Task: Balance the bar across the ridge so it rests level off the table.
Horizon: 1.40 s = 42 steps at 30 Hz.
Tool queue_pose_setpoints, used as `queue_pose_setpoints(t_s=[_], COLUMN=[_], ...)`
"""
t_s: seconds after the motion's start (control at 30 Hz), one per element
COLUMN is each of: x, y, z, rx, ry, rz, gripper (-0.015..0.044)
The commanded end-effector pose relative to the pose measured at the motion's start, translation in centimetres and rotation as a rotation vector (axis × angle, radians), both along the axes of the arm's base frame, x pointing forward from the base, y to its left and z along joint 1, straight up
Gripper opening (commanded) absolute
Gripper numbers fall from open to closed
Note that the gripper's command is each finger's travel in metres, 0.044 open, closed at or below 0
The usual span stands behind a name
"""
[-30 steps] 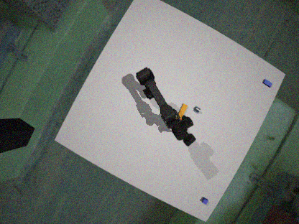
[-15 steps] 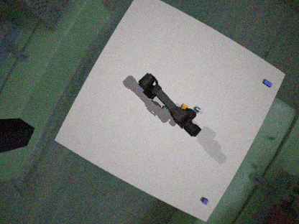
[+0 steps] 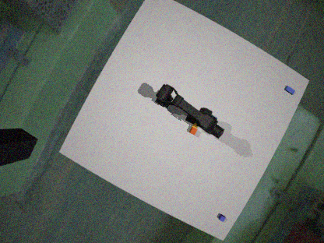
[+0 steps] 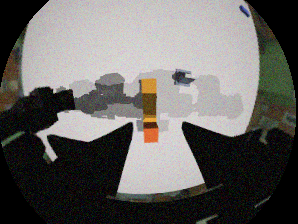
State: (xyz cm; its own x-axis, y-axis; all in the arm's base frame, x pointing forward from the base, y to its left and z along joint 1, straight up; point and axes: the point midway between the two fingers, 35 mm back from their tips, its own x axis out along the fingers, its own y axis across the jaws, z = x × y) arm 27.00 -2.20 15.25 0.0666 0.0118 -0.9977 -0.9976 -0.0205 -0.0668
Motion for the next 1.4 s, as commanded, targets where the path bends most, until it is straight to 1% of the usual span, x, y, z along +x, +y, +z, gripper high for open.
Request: queue_pose_setpoints(t_s=[0.0, 0.17, 0.5, 0.73, 1.2, 1.37], x=[-0.4, -0.2, -0.1, -0.1, -0.1, -0.1], y=[0.3, 0.3, 0.3, 0.3, 0.3, 0.3], z=[-0.1, -1.3, -7.8, -8.2, -10.4, -10.5], rx=[-0.015, -0.015, -0.015, -0.015, -0.015, -0.015], ry=[0.038, 0.038, 0.039, 0.039, 0.039, 0.039], rz=[0.03, 0.03, 0.03, 0.03, 0.03, 0.03], gripper=[0.0315, 0.0315, 0.0315, 0.0315, 0.0315, 0.0315])
